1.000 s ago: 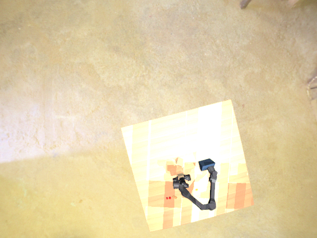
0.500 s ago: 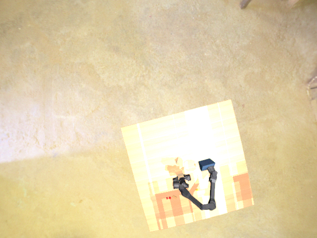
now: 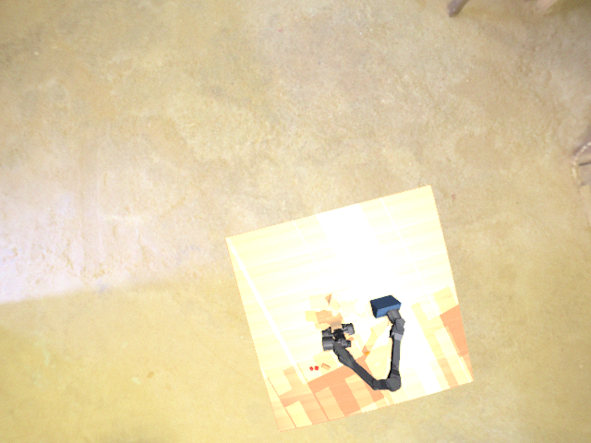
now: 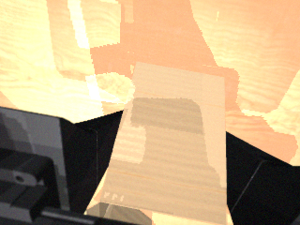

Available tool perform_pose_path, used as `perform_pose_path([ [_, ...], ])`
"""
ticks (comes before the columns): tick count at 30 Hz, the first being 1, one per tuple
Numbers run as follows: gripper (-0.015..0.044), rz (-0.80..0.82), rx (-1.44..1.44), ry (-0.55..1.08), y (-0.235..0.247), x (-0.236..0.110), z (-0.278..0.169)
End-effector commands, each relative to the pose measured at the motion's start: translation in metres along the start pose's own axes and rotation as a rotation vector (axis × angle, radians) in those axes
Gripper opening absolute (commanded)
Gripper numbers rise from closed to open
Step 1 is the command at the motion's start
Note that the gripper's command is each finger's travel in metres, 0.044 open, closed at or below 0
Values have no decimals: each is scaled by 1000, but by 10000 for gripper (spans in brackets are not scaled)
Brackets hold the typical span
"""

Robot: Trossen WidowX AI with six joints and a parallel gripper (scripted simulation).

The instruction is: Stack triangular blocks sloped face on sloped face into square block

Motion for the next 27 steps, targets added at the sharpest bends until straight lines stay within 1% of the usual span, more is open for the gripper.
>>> perform_pose_path([
  [1, 0, 4, 9, -4, 1, 7, -1],
  [6, 0, 4, 9, -4, 1, 7, -1],
  [22, 420, 3, 3, -1, 1, 6, 0],
  [23, 440, 3, 3, -1, 1, 6, 0],
  [27, 440, 3, 3, -1, 1, 6, 0],
])
Point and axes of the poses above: the point midway between the two fingers, 35 mm back from their tips, its own x axis out along the fingers, its own y axis across the jaws, z = x × y, the point moved 1 cm from there along -x, back along the fingers, and after that the axes turned 2 degrees about -x, right-handed, at the moved point
